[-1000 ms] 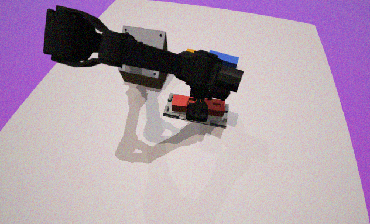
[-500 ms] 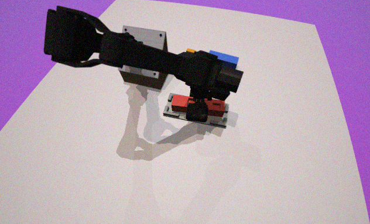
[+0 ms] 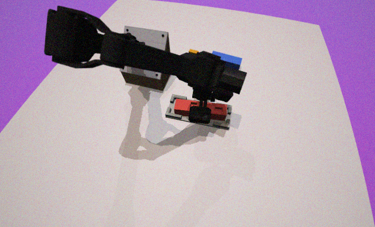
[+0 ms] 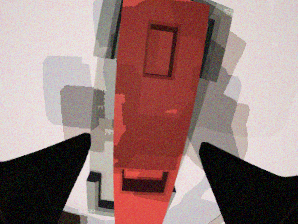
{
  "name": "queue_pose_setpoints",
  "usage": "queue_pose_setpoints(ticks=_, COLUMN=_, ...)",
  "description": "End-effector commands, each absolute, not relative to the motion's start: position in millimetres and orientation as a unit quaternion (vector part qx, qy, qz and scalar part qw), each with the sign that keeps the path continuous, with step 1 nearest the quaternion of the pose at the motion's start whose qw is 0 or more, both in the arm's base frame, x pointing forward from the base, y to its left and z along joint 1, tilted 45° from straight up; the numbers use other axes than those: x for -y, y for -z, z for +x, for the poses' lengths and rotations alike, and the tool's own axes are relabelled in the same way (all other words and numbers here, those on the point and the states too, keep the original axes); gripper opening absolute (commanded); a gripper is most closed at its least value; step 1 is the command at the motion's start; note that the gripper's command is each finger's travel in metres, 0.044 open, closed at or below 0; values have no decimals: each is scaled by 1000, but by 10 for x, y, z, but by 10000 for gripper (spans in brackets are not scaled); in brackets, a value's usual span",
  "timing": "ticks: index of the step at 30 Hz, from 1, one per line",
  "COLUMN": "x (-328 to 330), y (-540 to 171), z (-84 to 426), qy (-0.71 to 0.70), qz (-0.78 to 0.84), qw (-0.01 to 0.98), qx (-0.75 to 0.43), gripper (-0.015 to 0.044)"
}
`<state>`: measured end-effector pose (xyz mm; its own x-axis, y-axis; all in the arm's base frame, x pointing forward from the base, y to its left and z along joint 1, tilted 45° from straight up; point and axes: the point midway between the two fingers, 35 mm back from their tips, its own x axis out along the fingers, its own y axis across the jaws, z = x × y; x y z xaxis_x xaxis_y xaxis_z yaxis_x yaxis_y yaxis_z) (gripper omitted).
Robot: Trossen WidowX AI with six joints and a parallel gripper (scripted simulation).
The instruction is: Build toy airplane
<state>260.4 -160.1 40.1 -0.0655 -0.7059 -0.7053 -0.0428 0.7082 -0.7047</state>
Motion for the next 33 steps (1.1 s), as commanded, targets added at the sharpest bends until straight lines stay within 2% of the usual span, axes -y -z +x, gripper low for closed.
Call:
queue_pose_setpoints(ticks=1, x=1601, y=-404, z=2603, qy=266, qz=-275, qw=626, qx=-680, gripper=440)
queue_pose_setpoints(ticks=6, x=1518, y=-475, z=2634, qy=264, qz=-274, qw=627, qx=-680, gripper=440)
queue_pose_setpoints(ticks=13, x=845, y=-1149, z=2677, qy=260, qz=-276, qw=626, qx=-682, gripper=440)
queue_pose_setpoints(ticks=20, x=822, y=-1118, z=2726, qy=265, qz=-272, qw=628, qx=-680, gripper=440)
queue_pose_setpoints(ticks=25, x=848, y=-1085, z=2753, qy=337, qz=-202, qw=653, qx=-647, gripper=440)
queue_pose_setpoints(ticks=33, x=786, y=-1026, z=2819, qy=335, qz=-202, qw=654, qx=-648, gripper=440)
